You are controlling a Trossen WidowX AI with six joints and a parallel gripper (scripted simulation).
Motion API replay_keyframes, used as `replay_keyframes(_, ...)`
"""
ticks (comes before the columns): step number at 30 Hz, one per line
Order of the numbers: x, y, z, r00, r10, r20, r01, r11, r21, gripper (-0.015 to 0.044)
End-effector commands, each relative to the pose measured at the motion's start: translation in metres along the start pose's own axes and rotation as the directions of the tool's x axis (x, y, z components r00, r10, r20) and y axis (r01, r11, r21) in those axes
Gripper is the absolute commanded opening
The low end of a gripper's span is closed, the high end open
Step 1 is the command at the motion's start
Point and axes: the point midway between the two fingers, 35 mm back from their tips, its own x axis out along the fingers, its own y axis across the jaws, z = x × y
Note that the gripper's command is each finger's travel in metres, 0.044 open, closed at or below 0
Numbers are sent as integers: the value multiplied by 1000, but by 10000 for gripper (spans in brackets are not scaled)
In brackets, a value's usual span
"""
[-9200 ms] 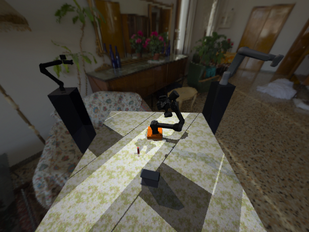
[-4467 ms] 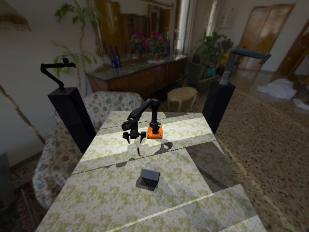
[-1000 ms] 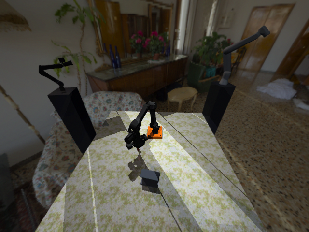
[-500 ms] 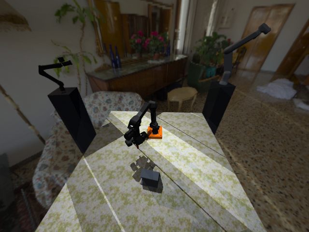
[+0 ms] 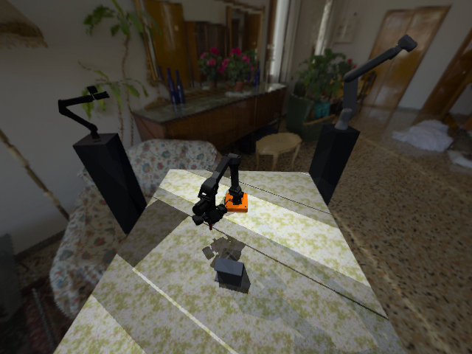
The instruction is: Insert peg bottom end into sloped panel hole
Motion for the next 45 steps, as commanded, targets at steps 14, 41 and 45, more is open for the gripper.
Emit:
replay_keyframes(14,10,-2,16,995,-96,26,94,994,55,0)
replay_keyframes(41,24,1,41,970,-226,84,212,966,147,0)
replay_keyframes(45,26,1,44,965,-244,94,227,960,162,0)
